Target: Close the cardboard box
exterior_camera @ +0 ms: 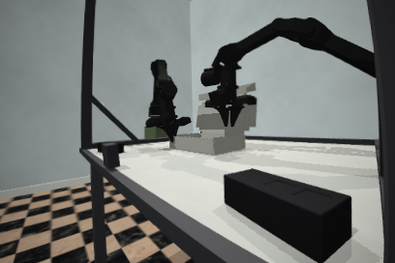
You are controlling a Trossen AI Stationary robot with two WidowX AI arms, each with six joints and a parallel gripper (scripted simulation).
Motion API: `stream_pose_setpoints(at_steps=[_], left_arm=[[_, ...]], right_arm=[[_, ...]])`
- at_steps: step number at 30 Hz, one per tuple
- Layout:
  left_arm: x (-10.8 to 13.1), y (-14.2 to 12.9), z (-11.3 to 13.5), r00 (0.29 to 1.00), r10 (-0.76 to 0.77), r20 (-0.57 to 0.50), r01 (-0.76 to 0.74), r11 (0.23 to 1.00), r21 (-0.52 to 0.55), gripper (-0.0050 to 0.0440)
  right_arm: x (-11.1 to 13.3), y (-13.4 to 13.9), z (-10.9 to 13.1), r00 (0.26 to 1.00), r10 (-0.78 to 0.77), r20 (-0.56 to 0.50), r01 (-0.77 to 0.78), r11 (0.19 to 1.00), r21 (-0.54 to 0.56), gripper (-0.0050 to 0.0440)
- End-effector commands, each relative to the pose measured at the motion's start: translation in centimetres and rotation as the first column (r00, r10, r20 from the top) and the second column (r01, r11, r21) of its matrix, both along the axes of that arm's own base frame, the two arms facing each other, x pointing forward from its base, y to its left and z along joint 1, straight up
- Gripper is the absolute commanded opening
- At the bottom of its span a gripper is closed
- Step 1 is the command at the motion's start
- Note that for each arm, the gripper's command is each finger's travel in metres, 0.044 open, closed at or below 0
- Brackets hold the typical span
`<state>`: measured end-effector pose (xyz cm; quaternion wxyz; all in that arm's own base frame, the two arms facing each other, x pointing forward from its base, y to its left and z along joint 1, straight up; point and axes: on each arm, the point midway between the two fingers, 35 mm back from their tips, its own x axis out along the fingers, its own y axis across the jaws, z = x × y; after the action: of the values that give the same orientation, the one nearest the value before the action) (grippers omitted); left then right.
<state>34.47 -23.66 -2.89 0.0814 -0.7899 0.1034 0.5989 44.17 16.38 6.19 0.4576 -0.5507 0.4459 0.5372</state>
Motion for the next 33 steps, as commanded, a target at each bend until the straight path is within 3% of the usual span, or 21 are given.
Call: stream_pose_setpoints(at_steps=[1, 2, 4, 12, 21, 27, 33], left_arm=[[0.4, -0.4, 1.1, 1.0, -0.002, 0.021, 0.002, 1.0, -0.021, 0.0004], [0.4, -0.4, 1.1, 1.0, -0.002, 0.021, 0.002, 1.0, -0.021, 0.0004], [0.4, -0.4, 1.1, 1.0, -0.002, 0.021, 0.002, 1.0, -0.021, 0.0004], [0.4, -0.4, 1.1, 1.0, -0.002, 0.021, 0.002, 1.0, -0.021, 0.0004], [0.4, -0.4, 1.1, 1.0, -0.002, 0.021, 0.002, 1.0, -0.021, 0.0004], [0.4, -0.4, 1.1, 1.0, -0.002, 0.021, 0.002, 1.0, -0.021, 0.0004], [0.4, -0.4, 1.1, 1.0, -0.002, 0.021, 0.002, 1.0, -0.021, 0.0004]], right_arm=[[-0.8, 0.0, 1.5, 0.999, -0.004, 0.042, 0.004, 1.0, 0.017, 0.0219], [-0.8, 0.0, 1.5, 0.999, -0.004, 0.042, 0.004, 1.0, 0.017, 0.0243], [-0.8, 0.0, 1.5, 0.999, -0.004, 0.042, 0.004, 1.0, 0.017, 0.0243], [-0.8, 0.0, 1.5, 0.999, -0.004, 0.042, 0.003, 1.0, 0.017, 0.0435], [-0.8, 0.0, 1.3, 0.999, -0.004, 0.042, 0.003, 1.0, 0.017, 0.044], [-0.5, 0.0, -3.2, 0.999, -0.004, 0.042, 0.003, 1.0, 0.017, 0.044], [-0.5, 0.0, -3.3, 0.999, -0.004, 0.042, 0.003, 1.0, 0.017, 0.044]])
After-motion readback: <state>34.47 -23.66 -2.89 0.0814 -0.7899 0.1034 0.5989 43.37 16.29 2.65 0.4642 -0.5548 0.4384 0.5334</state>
